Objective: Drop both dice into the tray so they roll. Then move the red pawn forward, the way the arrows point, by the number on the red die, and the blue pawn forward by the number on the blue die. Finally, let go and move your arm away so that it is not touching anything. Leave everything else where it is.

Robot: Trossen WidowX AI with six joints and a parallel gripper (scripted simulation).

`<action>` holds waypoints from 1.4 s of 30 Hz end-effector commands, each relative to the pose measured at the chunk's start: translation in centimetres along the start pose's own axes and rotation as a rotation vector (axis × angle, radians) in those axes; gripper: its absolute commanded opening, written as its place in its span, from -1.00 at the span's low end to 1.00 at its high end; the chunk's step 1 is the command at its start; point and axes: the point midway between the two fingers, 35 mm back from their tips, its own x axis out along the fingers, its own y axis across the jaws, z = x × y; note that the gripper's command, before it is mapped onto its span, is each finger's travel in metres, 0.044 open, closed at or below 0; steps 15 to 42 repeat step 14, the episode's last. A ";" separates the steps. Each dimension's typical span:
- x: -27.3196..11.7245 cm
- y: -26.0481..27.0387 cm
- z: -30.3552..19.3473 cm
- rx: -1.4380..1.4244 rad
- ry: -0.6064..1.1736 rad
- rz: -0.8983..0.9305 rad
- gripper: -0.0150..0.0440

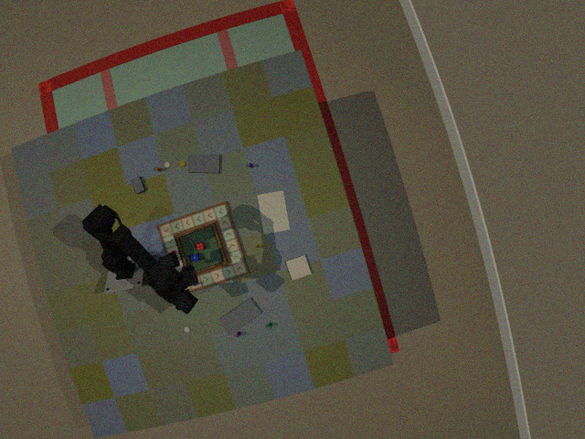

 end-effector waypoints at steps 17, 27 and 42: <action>-4.2 6.4 -2.0 0.051 -0.009 -0.010 1.00; -4.2 6.4 -2.0 0.051 -0.009 -0.010 1.00; -4.2 6.4 -2.0 0.051 -0.009 -0.010 1.00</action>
